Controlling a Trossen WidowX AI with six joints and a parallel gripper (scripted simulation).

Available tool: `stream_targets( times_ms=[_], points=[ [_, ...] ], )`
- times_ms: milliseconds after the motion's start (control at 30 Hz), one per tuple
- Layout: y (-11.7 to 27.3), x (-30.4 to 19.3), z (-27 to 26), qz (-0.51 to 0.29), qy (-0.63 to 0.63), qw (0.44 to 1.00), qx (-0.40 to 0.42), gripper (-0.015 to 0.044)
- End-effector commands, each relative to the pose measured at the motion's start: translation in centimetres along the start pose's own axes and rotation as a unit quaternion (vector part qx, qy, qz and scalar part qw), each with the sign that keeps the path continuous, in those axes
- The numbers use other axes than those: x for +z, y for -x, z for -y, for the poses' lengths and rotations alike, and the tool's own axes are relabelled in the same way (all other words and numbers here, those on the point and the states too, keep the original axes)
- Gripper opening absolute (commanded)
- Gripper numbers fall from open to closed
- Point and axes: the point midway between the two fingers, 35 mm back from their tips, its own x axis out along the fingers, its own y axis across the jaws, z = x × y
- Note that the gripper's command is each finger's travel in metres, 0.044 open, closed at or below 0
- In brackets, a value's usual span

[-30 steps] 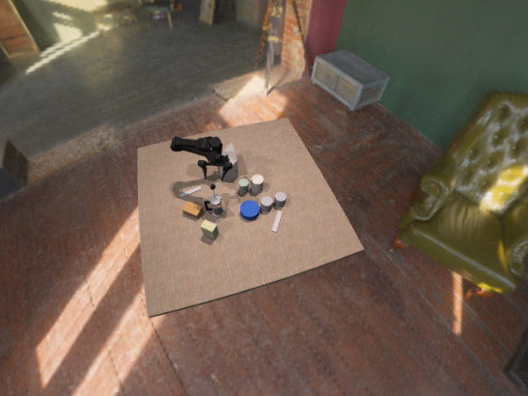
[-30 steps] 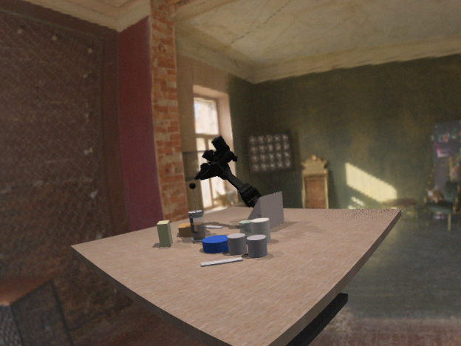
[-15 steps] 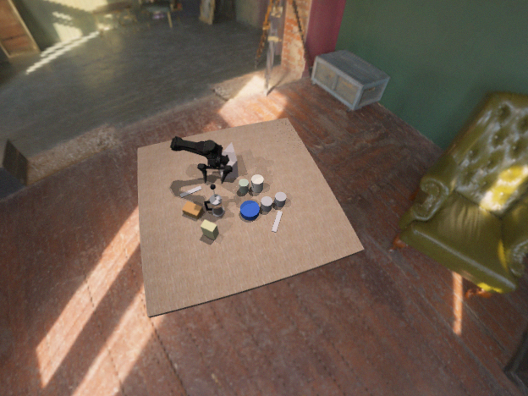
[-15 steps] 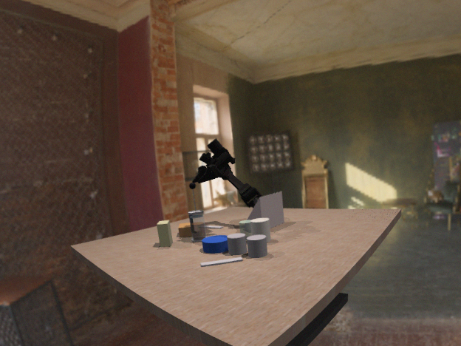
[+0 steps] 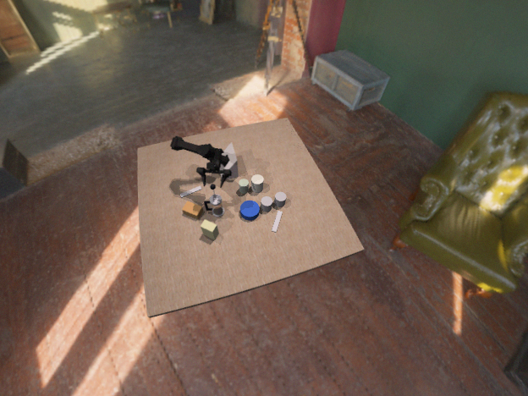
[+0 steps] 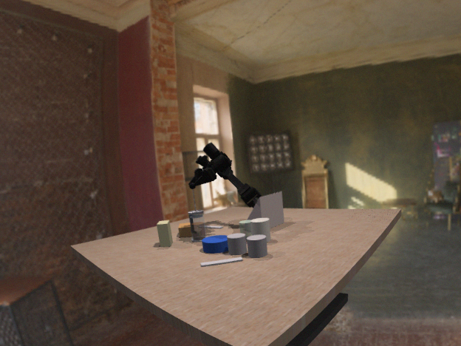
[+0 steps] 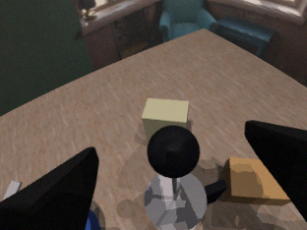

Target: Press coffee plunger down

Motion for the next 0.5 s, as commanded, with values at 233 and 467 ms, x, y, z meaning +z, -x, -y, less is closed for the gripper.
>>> stream_targets(
  times_ms=[233,467],
  points=[
    [-0.30,-0.09,-0.02,0.002,0.005,1.000,0.001,0.0230],
    [-0.30,-0.09,-0.02,0.002,0.005,1.000,0.001,0.0120]
  ],
)
